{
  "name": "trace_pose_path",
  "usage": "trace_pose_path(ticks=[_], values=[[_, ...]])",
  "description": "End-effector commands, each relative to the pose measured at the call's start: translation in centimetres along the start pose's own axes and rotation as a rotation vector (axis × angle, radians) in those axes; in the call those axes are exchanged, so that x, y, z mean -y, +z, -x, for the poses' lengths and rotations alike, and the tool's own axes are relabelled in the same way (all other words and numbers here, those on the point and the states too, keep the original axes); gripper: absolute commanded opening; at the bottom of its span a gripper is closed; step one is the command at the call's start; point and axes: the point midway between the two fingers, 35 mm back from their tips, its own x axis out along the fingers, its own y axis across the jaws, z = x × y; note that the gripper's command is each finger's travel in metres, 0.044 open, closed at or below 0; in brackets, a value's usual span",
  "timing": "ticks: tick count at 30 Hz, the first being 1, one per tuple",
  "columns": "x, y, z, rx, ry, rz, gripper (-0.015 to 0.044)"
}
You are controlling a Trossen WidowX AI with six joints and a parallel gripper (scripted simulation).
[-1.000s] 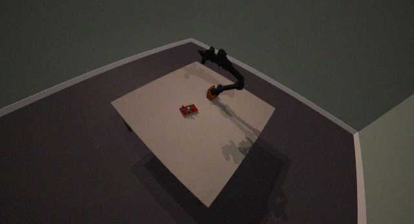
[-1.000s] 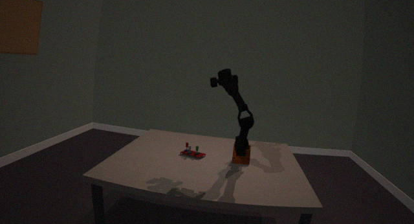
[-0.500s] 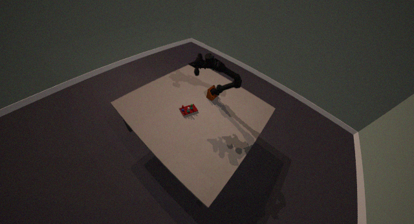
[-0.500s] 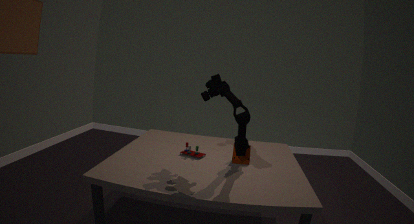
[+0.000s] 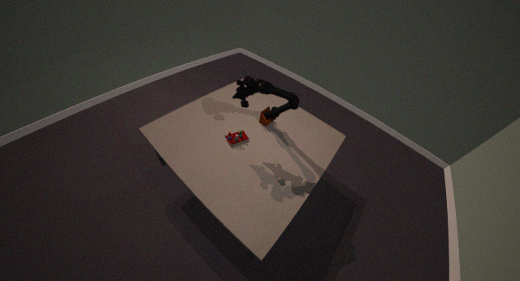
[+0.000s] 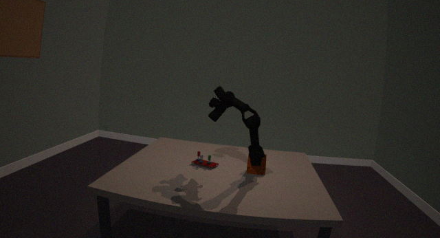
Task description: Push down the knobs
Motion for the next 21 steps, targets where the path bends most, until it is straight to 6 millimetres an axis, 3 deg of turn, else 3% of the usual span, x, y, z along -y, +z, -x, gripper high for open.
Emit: trace_pose_path(ticks=[1,11,21], values=[[-2.7,-1.1,-1.7,-0.084,0.107,0.083,0.0000],[-8.4,-4.2,-4.6,-0.261,0.344,0.233,0.0000],[-14.0,-7.7,-6.0,-0.423,0.602,0.352,0.0000]])
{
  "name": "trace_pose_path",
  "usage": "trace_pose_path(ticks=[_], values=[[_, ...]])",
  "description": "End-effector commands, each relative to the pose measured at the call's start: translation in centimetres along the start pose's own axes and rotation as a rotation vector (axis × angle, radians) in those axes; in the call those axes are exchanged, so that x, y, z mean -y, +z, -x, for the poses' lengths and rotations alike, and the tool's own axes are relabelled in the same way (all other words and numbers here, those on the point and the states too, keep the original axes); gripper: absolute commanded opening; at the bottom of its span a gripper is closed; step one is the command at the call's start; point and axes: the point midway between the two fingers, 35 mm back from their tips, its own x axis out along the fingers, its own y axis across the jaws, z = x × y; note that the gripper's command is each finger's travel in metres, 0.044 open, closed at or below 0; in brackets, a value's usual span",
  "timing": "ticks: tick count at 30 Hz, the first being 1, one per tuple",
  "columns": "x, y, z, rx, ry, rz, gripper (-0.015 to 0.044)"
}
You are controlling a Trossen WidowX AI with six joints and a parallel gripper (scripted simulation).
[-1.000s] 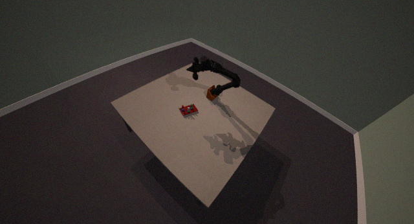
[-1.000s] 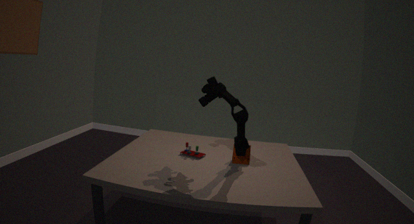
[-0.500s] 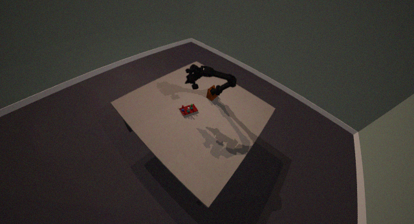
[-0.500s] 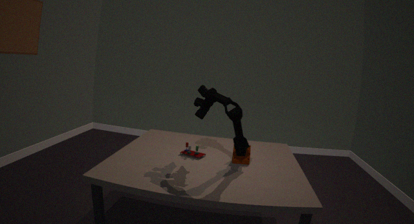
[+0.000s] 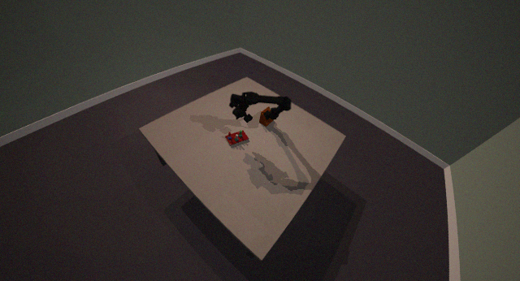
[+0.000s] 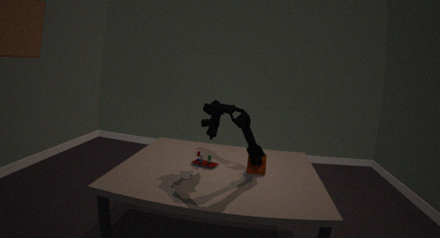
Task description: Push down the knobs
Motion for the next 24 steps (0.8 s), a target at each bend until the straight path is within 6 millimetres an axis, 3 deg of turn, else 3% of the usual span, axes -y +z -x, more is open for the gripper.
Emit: trace_pose_path(ticks=[1,7,12,16,24], values=[[-2.3,-0.2,-2.0,-0.063,0.123,0.059,0.0000],[-4.8,-0.7,-4.0,-0.129,0.261,0.108,0.0000],[-4.8,-0.7,-4.1,-0.131,0.265,0.109,0.0000],[-5.4,-1.0,-6.0,-0.131,0.265,0.109,0.0000],[-5.4,-1.0,-6.1,-0.130,0.265,0.109,0.0000]])
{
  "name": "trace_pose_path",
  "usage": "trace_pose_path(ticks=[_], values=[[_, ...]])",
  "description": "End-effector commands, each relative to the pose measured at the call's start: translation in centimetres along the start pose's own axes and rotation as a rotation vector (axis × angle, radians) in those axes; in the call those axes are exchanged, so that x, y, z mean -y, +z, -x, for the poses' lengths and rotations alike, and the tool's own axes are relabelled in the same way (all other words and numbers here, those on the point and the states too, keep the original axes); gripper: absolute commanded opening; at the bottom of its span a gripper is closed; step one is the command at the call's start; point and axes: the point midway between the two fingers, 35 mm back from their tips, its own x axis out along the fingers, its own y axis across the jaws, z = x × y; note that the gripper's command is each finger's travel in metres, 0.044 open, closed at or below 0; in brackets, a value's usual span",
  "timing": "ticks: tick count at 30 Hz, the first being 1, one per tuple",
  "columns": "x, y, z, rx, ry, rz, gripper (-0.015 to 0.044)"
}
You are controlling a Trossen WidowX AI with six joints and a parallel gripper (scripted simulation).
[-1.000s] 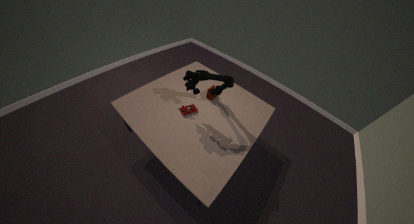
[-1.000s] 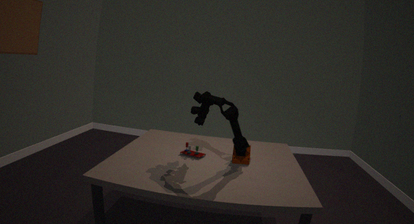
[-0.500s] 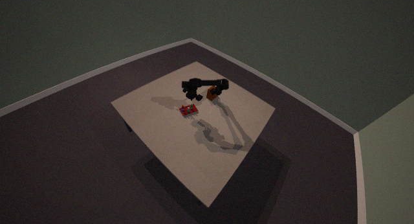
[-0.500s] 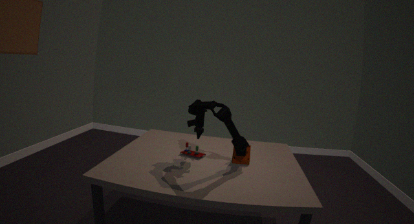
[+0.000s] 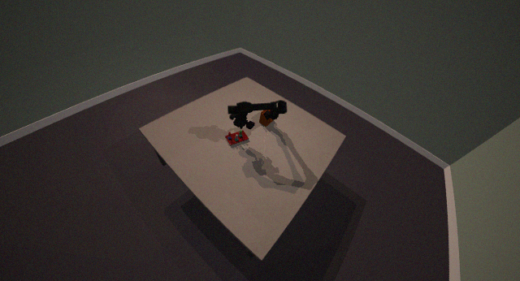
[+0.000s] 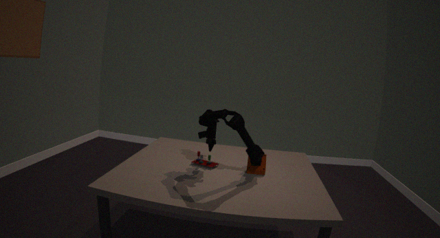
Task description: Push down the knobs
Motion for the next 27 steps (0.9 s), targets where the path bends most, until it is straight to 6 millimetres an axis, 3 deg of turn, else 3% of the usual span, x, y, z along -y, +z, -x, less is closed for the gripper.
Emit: trace_pose_path(ticks=[1,13,27], values=[[0.0,0.0,-0.5,0.001,0.005,-0.006,0.0000],[-0.1,0.0,-2.3,0.002,0.005,-0.006,0.0000],[-0.1,0.0,-2.3,0.002,0.005,-0.006,0.0000]])
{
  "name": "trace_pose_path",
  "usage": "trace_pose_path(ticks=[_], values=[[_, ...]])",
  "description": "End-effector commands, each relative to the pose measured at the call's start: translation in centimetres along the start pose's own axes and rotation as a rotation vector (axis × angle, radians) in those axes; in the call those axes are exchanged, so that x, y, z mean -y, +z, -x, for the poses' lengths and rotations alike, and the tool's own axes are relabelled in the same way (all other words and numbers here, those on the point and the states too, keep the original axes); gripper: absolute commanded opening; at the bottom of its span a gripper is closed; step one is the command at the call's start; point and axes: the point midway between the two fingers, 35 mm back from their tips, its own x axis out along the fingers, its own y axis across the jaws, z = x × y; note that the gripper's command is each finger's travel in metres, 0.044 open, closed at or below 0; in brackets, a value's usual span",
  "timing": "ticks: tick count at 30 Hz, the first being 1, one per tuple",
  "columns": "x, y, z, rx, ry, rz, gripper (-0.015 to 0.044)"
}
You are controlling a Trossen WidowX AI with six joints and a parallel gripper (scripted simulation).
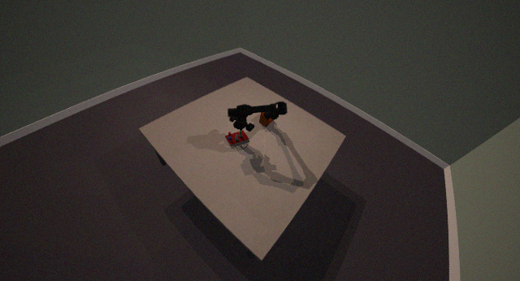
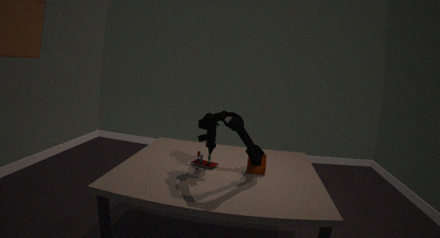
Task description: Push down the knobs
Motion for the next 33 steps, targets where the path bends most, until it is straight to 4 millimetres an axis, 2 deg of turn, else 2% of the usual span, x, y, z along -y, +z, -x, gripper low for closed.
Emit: trace_pose_path(ticks=[1,33], values=[[-0.03,0.04,-0.13,0.003,0.002,-0.004,0.0000],[-0.03,0.05,-0.54,0.003,0.002,-0.003,0.0000]])
